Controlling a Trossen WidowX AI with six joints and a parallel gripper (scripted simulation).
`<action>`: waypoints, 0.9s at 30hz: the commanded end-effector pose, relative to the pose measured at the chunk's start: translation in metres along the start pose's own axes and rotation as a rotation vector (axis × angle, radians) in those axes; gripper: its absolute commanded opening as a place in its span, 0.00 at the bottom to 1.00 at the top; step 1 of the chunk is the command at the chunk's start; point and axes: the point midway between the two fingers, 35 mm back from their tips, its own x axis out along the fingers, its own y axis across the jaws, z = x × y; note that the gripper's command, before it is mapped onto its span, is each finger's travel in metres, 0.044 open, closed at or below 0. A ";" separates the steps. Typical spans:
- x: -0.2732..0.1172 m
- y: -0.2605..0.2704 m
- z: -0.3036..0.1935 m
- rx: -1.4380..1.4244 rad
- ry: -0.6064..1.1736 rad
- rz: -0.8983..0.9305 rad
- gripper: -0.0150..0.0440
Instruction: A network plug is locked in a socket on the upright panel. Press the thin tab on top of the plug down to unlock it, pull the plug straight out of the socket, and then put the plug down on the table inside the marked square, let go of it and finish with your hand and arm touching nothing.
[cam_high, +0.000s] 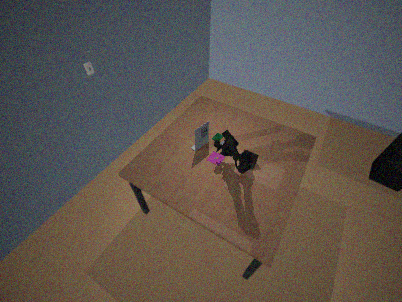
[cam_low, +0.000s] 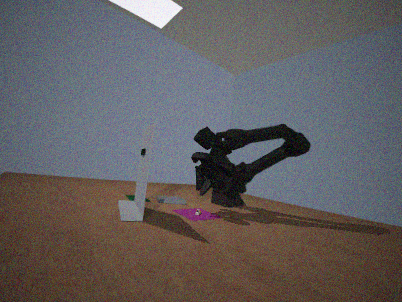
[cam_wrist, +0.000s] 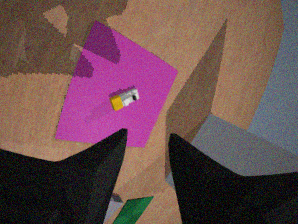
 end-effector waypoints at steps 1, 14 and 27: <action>-0.003 -0.003 0.000 -0.005 -0.003 -0.002 0.52; -0.014 -0.009 0.000 -0.004 -0.004 -0.001 0.52; -0.026 -0.016 0.001 -0.003 -0.008 -0.004 0.52</action>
